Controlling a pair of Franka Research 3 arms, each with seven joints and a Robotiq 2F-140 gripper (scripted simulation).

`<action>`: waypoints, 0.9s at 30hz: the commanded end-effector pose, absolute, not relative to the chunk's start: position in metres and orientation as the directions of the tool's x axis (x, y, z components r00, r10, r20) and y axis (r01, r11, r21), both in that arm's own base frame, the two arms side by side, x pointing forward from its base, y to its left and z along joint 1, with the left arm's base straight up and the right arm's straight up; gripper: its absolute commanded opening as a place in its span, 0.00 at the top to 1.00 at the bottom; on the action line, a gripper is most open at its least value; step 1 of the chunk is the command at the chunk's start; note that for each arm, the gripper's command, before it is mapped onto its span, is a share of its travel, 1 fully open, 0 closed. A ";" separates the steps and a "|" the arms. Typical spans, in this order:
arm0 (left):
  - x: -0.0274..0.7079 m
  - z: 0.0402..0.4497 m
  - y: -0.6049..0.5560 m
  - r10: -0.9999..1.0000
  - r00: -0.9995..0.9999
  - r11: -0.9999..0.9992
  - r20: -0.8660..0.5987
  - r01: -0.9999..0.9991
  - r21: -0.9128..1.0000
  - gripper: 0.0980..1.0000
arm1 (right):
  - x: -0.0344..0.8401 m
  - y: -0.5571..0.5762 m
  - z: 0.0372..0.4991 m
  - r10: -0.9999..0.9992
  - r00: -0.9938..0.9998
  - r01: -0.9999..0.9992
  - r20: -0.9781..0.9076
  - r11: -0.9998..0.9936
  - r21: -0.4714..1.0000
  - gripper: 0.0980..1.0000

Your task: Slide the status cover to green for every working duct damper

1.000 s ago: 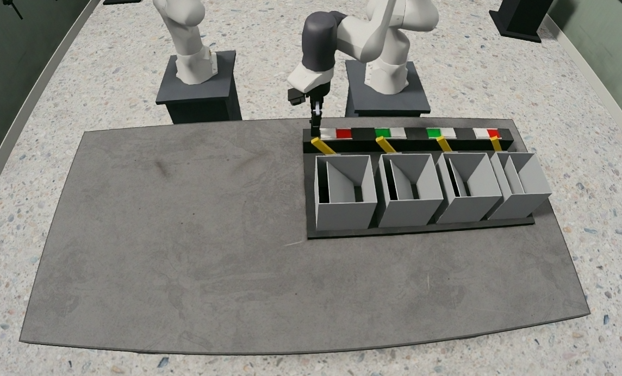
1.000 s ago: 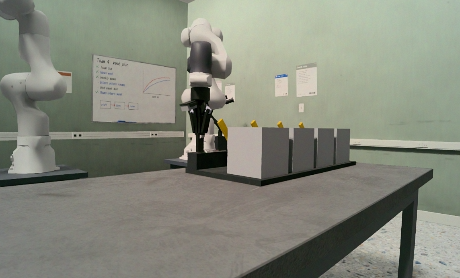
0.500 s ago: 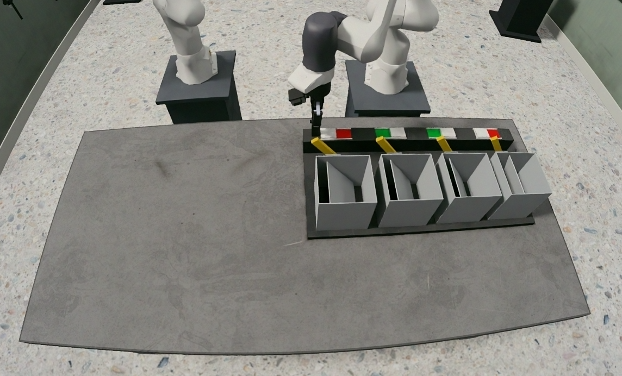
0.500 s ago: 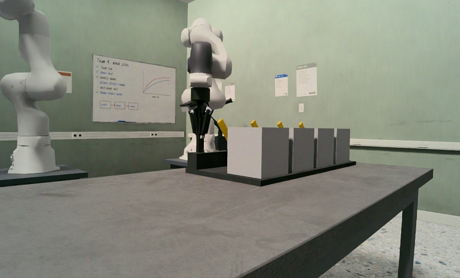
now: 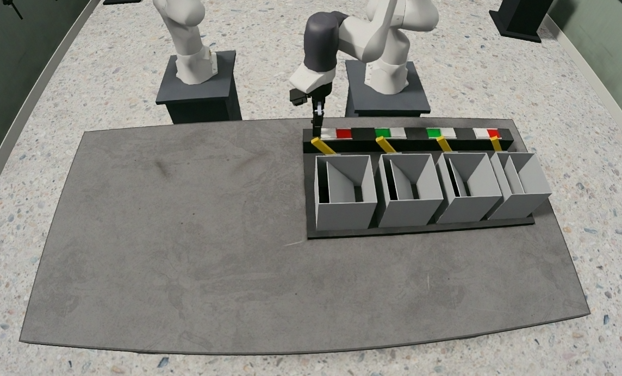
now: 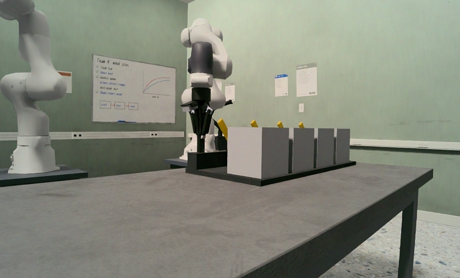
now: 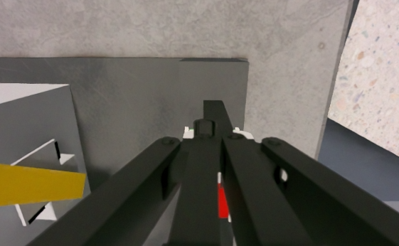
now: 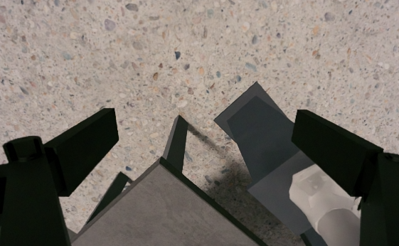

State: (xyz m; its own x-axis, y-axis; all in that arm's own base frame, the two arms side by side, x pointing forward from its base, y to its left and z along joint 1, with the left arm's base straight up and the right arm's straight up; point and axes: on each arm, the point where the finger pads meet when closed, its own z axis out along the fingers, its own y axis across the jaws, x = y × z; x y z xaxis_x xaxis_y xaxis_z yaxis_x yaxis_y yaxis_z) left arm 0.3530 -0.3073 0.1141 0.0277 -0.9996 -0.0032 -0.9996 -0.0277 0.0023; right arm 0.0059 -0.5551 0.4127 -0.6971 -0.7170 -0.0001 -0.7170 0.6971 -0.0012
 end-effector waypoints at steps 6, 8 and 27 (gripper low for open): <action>0.354 0.115 -0.305 -1.000 0.025 -0.025 0.000 -1.000 0.000 1.00 | 0.006 -0.554 0.413 -0.714 -0.700 -0.714 0.000 0.700 0.000 0.00; 0.354 0.115 -0.304 -1.000 0.025 -0.025 0.000 -1.000 0.000 1.00 | 0.006 -0.554 0.413 -0.714 -0.700 -0.714 0.000 0.700 0.000 0.00; 0.354 0.115 -0.295 -1.000 0.025 -0.025 0.000 -1.000 0.000 1.00 | 0.006 -0.554 0.413 -0.714 -0.700 -0.714 0.000 0.700 0.000 0.00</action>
State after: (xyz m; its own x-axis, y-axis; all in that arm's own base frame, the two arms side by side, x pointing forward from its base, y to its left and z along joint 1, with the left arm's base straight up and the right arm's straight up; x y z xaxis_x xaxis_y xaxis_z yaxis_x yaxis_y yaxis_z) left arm 0.3528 -0.2970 0.1141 0.0317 -0.9995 -0.0027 -0.9995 -0.0317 0.0017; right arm 0.0059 -0.5551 0.4127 -0.6971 -0.7170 -0.0001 -0.7170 0.6971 -0.0012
